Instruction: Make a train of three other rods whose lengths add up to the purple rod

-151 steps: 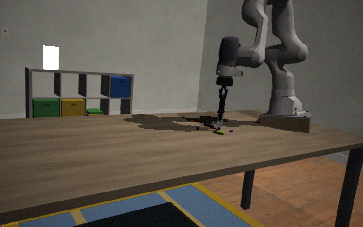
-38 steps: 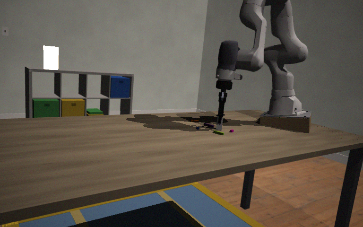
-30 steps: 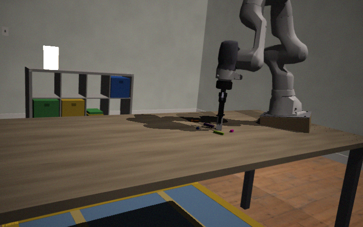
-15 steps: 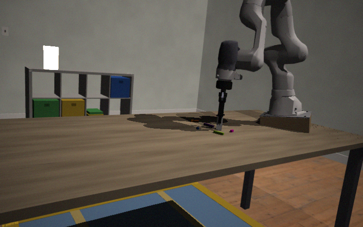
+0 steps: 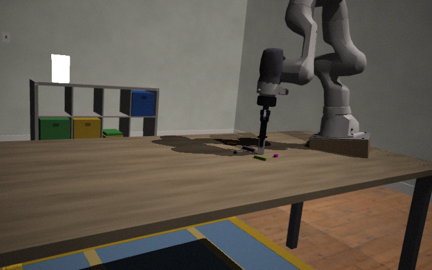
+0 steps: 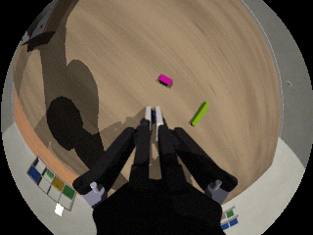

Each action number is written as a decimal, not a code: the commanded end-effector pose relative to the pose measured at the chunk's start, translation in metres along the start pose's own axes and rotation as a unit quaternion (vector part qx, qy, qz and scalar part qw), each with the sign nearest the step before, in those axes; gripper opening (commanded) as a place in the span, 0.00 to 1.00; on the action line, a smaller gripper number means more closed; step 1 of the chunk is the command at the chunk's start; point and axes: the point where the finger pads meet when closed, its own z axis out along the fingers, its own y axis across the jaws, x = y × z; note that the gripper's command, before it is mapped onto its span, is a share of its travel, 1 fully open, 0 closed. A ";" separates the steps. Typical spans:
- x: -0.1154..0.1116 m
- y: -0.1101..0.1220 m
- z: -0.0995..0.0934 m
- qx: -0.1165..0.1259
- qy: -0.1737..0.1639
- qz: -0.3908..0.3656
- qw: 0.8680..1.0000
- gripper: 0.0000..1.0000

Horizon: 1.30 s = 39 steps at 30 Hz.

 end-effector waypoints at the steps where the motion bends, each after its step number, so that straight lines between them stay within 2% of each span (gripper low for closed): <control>1: -0.001 0.000 0.000 0.000 -0.001 0.002 1.000 0.03; 27: -0.001 0.000 -0.003 0.000 -0.001 0.002 1.000 0.03; 31: -0.001 0.000 -0.019 0.000 -0.001 0.002 1.000 0.03; 39: -0.001 0.000 -0.077 0.000 -0.001 0.002 1.000 0.03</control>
